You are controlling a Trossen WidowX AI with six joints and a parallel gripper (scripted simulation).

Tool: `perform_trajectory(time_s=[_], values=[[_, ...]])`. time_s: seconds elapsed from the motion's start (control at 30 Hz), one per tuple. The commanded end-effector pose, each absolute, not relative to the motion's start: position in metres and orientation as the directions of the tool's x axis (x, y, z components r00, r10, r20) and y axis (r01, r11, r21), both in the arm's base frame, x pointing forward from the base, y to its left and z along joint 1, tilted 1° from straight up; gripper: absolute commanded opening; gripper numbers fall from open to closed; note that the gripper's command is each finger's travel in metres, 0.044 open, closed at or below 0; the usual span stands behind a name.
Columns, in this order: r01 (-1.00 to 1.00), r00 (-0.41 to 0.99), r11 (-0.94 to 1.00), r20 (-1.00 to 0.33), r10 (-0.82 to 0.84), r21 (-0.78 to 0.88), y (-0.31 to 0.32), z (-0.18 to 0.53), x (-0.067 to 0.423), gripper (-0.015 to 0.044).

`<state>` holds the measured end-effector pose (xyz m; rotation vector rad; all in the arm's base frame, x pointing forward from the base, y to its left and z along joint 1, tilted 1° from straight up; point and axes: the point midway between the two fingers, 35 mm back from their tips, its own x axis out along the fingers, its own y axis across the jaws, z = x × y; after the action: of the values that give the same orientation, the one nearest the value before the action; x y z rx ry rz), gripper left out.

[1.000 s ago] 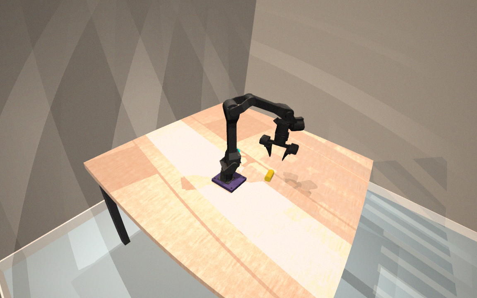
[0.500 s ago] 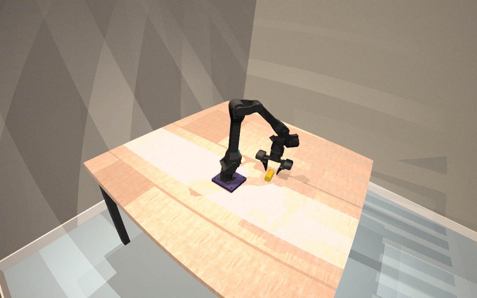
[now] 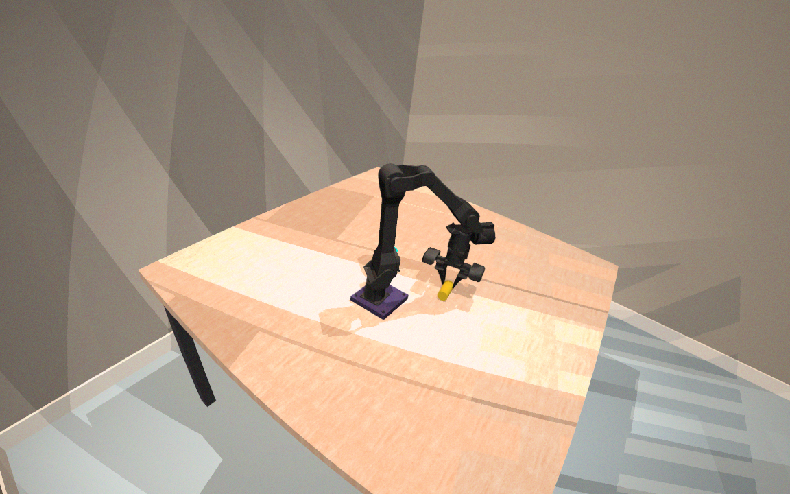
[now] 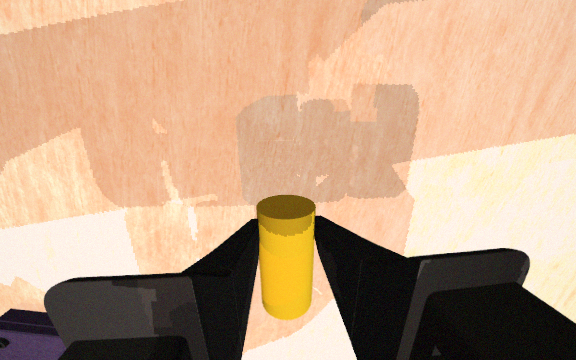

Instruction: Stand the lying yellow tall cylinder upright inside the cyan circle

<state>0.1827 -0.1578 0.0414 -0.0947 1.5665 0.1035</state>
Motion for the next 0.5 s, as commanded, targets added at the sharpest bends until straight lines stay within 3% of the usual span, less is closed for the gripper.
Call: perform_trajectory(time_s=[0.0, 0.47], values=[[-0.127, 0.013, 0.992, -1.000, 0.000, -0.002, -0.161, 0.054, 0.187, 0.0105], [-0.127, 0.013, 0.992, -1.000, 0.000, -0.002, -0.163, 0.098, 0.188, 0.0105]])
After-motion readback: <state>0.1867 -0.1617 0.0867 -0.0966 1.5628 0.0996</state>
